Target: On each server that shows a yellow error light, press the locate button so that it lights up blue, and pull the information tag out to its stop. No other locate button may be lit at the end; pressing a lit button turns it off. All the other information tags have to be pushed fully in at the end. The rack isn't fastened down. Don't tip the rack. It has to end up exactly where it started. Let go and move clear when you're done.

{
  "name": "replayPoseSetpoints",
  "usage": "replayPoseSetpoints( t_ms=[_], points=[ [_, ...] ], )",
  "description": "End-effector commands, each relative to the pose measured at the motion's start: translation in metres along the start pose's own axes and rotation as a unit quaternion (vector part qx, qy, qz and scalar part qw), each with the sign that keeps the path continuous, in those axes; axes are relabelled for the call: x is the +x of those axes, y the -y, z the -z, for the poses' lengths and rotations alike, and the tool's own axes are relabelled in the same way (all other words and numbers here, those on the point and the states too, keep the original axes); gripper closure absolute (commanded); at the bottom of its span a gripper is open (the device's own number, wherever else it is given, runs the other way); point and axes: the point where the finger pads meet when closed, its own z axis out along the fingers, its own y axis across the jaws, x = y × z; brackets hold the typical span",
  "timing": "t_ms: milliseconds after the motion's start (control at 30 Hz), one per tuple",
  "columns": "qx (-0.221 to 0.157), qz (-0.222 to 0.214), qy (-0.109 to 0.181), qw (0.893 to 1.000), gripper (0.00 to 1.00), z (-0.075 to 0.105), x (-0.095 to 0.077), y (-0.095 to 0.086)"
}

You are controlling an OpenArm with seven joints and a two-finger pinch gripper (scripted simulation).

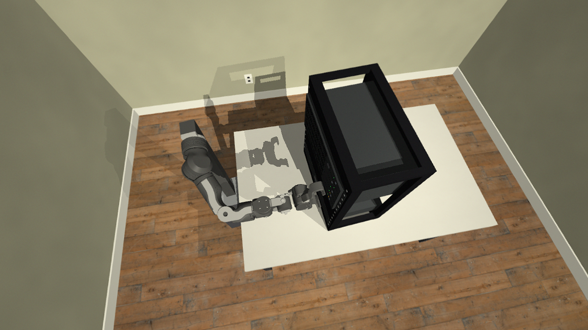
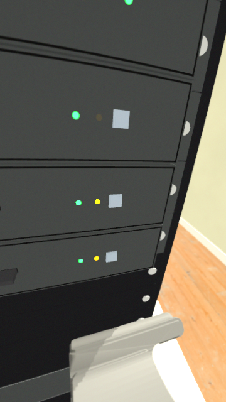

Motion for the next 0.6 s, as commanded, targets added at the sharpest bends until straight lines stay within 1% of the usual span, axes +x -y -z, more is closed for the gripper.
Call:
replayPoseSetpoints(
  t_ms=[0, 367, 433, 533, 567],
  points=[
    [-0.005, -0.001, 0.000, 1.000, 0.00, 0.000, 0.000, -0.003],
    [-0.004, -0.001, 0.000, 1.000, 0.00, 0.000, 0.000, -0.004],
    [-0.006, -0.001, 0.002, 1.000, 0.00, 0.001, -0.001, -0.016],
    [-0.005, 0.000, 0.002, 1.000, 0.00, 0.001, -0.002, -0.041],
    [-0.005, -0.002, 0.001, 1.000, 0.00, 0.001, -0.001, -0.046]
  ],
)
